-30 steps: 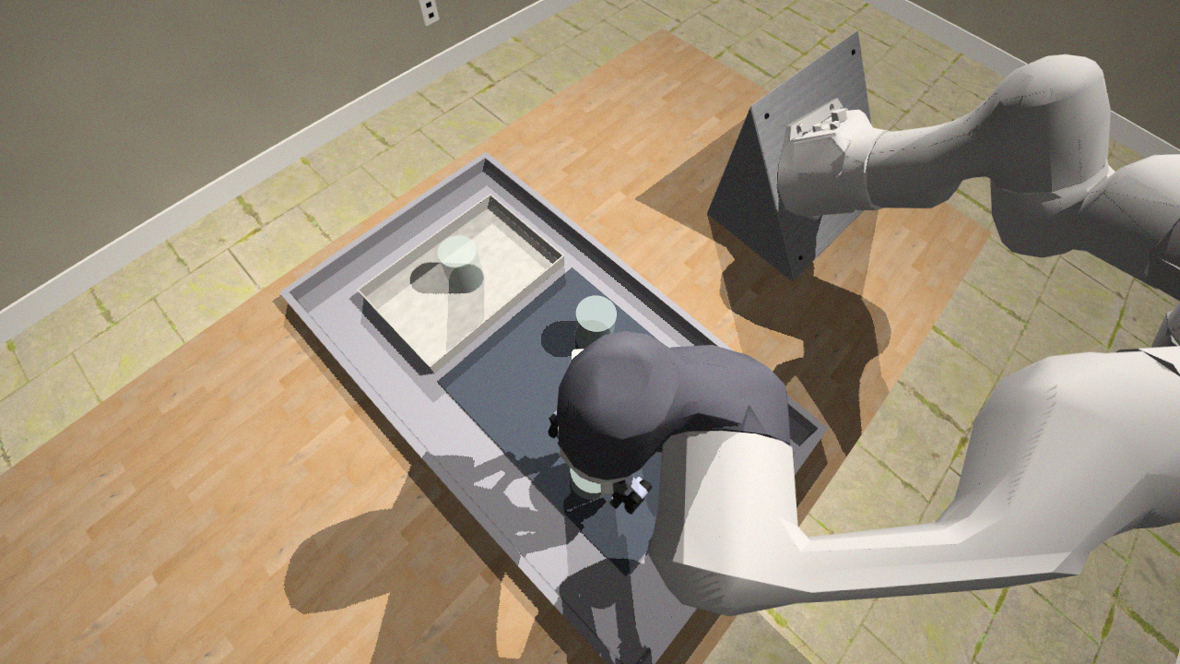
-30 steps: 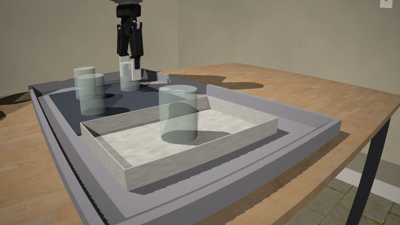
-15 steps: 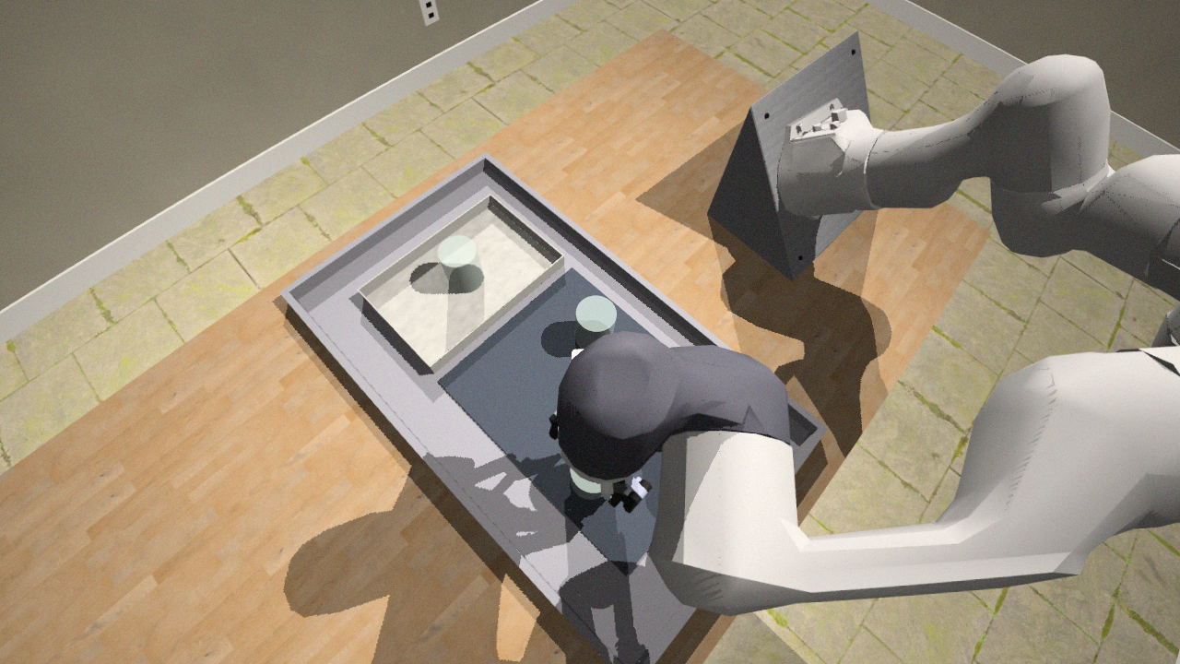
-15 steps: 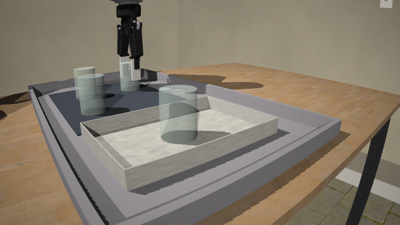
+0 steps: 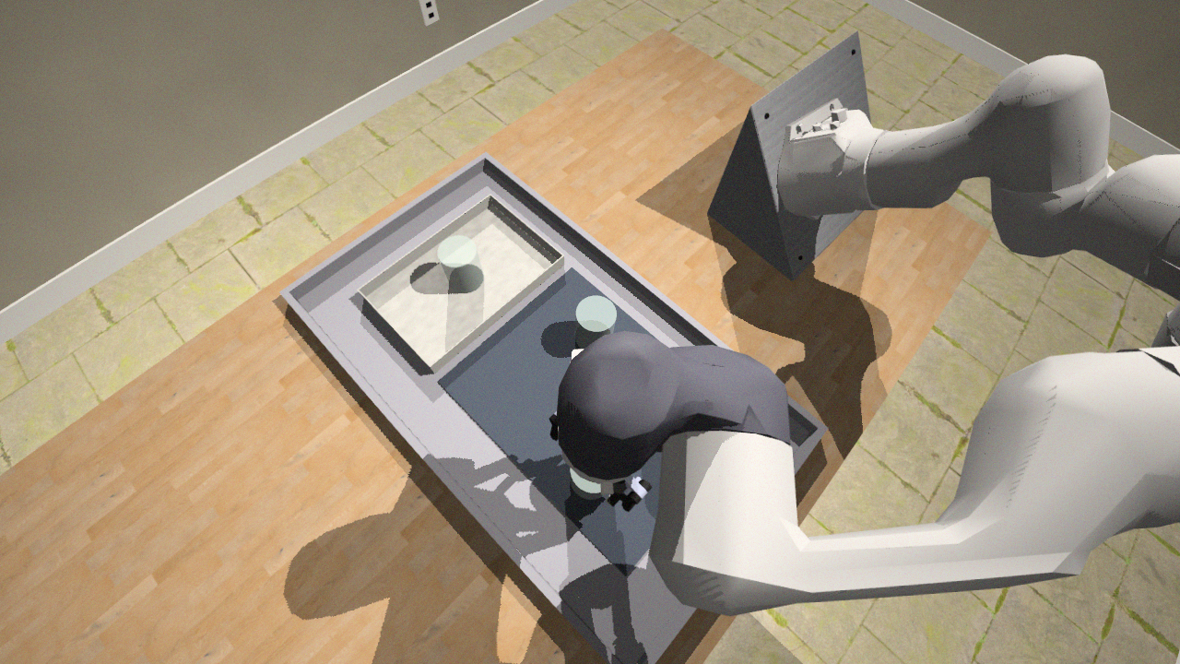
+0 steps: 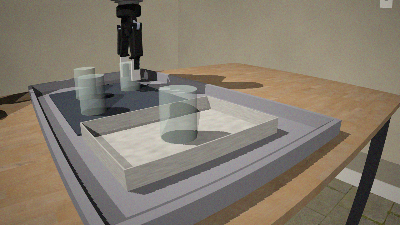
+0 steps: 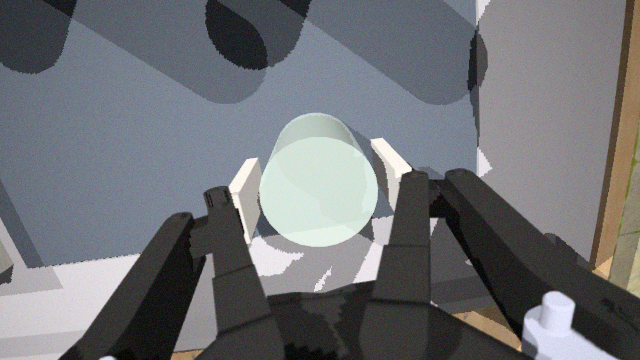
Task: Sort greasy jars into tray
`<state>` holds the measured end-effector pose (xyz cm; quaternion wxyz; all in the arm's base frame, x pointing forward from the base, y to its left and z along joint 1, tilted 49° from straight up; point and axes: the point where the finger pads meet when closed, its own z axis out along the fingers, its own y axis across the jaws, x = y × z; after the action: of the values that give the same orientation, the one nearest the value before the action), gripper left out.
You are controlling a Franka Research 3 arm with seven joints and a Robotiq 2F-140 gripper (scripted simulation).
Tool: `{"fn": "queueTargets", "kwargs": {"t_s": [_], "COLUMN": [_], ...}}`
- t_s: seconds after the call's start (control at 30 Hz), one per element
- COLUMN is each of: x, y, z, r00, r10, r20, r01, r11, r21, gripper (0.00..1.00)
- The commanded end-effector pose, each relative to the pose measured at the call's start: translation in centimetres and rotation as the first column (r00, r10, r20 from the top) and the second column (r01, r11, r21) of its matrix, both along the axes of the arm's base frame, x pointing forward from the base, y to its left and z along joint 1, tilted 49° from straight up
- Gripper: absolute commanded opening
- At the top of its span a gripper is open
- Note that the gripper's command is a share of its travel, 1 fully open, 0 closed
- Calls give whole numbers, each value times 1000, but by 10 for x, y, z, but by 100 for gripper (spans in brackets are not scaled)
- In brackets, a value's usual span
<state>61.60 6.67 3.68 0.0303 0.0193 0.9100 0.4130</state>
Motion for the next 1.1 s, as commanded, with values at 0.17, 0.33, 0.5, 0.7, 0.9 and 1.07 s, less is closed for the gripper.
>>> {"fn": "queueTargets", "kwargs": {"t_s": [0.17, 0.33, 0.5, 0.7, 0.9, 1.07], "x": [0, 0, 0, 0, 0, 0], "y": [1, 1, 1, 1, 1, 1], "z": [-1, -1, -1, -1, -1, -1], "r00": [1000, 1000, 1000, 1000, 1000, 1000], "r10": [1, 1, 1, 1, 1, 1], "r20": [1, 1, 1, 1, 1, 1], "r01": [-1, -1, -1, -1, -1, -1], "r11": [1000, 1000, 1000, 1000, 1000, 1000], "r21": [1, 1, 1, 1, 1, 1], "gripper": [51, 48, 48, 48, 45, 45]}}
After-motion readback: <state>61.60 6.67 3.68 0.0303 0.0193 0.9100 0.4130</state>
